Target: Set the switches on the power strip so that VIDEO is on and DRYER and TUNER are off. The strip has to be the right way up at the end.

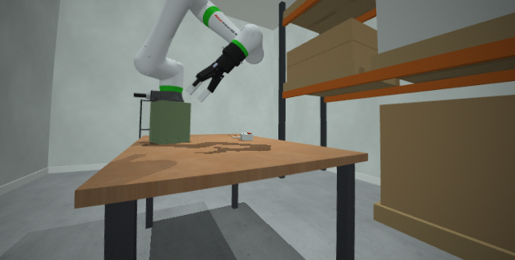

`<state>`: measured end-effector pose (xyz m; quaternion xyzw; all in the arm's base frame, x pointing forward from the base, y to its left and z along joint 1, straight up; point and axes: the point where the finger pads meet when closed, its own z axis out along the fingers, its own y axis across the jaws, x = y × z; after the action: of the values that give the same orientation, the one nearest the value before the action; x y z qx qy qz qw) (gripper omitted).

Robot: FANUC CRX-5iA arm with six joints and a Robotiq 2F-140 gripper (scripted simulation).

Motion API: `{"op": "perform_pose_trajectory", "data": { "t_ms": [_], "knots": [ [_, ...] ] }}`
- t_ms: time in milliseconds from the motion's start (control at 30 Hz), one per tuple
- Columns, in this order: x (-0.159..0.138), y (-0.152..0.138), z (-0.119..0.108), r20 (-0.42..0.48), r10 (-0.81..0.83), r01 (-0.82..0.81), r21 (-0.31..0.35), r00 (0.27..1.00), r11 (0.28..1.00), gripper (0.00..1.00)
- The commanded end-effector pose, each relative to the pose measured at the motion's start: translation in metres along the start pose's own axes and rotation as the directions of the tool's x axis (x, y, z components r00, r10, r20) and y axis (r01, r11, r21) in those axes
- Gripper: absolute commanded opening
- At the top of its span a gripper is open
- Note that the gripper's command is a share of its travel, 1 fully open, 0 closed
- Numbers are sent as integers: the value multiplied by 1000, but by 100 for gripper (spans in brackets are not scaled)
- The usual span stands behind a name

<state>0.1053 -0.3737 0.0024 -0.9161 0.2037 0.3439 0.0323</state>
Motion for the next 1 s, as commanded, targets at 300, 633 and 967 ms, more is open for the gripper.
{"op": "perform_pose_trajectory", "data": {
  "t_ms": [300,633,967],
  "knots": [
    [0,0,0,0,0,0,0,1000,1000,100],
    [2,-2,-1,-3,-13,13,0,1000,1000,100],
    [65,-62,-26,-90,-420,418,-41,903,907,100]
  ]
}}
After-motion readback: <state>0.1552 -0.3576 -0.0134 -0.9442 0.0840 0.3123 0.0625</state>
